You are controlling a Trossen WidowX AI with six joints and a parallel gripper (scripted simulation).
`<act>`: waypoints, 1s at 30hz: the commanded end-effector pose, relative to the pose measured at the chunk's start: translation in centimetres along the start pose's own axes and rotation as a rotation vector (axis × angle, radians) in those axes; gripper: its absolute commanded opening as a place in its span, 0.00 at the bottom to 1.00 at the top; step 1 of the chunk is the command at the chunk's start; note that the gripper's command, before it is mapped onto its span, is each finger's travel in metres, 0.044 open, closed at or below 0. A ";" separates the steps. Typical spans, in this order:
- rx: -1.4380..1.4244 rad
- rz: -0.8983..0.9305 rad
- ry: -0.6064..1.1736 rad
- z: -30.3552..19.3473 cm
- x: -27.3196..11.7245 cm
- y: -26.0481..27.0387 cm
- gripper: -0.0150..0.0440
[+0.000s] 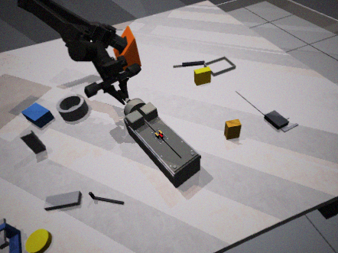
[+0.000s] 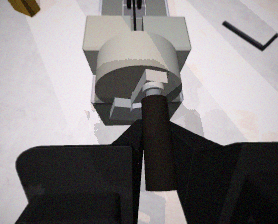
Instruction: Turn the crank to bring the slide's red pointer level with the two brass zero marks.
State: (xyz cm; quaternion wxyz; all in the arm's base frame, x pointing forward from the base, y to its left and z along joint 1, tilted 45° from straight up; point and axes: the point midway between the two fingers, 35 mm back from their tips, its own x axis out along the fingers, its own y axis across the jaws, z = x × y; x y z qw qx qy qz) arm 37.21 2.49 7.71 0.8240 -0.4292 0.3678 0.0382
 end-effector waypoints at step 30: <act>-0.010 0.016 -0.007 0.0 0.0 1.6 0.25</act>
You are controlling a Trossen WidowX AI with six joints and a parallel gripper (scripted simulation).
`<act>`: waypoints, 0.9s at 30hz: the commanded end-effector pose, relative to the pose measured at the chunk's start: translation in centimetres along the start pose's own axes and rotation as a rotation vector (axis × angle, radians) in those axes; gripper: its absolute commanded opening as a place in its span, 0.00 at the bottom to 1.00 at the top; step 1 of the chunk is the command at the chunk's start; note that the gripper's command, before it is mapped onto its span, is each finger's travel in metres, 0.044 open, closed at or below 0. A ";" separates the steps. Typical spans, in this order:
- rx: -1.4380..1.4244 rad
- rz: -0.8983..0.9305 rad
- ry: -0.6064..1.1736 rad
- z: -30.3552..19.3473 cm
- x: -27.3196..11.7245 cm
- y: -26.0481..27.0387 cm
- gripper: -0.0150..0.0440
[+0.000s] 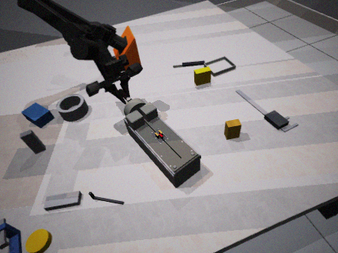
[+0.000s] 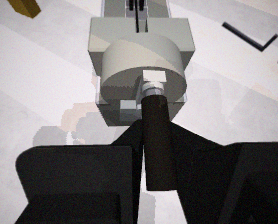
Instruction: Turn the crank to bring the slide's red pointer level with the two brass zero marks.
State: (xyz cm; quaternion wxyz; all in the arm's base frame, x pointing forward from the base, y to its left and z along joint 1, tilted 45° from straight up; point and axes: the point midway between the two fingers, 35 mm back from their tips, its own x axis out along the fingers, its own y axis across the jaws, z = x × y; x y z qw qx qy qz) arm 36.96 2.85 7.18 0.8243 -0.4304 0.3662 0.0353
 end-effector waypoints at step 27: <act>-0.010 0.023 -0.007 -0.1 0.0 1.3 0.25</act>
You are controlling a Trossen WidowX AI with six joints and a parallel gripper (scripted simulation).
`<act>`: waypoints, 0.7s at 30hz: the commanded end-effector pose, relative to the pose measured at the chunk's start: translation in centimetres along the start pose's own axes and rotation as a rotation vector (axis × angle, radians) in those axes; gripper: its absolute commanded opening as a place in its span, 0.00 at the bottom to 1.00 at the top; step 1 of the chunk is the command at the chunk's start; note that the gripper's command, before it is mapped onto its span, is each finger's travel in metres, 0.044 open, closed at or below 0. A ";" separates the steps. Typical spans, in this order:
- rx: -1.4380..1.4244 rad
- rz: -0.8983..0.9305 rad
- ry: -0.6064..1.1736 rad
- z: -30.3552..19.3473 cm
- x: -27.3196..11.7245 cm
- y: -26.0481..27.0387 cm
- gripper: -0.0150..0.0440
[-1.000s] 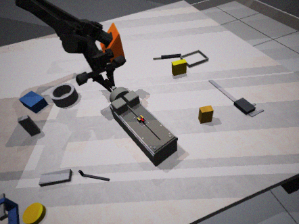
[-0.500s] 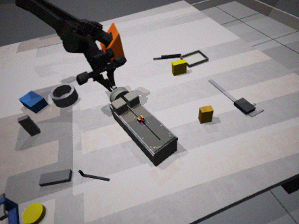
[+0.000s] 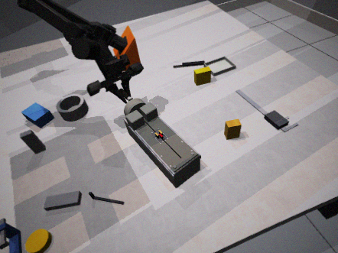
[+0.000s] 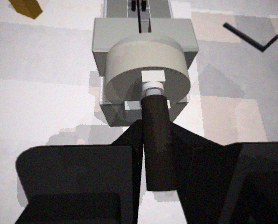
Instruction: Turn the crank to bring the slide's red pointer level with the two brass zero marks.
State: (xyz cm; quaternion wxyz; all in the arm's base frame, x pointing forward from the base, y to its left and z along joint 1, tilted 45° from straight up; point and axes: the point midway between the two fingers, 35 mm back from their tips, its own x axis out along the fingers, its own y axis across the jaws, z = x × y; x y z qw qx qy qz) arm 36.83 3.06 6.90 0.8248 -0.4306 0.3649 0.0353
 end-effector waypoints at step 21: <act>-0.010 0.025 -0.005 -0.1 0.1 1.2 0.25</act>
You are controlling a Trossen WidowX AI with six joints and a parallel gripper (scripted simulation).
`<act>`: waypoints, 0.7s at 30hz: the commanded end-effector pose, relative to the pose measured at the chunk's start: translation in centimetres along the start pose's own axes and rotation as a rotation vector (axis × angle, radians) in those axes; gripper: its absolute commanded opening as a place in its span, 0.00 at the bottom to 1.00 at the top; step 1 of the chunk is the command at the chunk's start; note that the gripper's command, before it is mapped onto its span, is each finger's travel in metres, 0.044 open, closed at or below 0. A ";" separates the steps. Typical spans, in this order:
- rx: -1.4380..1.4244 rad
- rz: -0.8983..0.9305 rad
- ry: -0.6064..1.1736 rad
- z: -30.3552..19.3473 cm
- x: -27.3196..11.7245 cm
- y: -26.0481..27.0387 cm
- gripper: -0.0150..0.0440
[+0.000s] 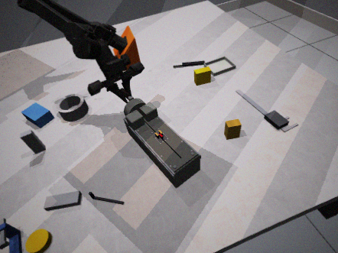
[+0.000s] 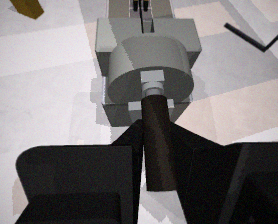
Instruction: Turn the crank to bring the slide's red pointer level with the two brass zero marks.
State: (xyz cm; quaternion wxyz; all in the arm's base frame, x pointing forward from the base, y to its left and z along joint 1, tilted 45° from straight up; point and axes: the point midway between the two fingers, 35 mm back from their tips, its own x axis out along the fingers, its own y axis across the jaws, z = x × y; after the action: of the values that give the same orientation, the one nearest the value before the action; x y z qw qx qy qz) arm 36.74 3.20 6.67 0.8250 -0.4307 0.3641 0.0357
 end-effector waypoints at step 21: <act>-0.010 0.025 -0.003 -0.2 0.2 1.2 0.25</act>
State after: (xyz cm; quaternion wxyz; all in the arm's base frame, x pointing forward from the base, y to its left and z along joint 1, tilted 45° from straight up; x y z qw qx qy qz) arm 36.62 3.37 6.38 0.8252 -0.4309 0.3633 0.0366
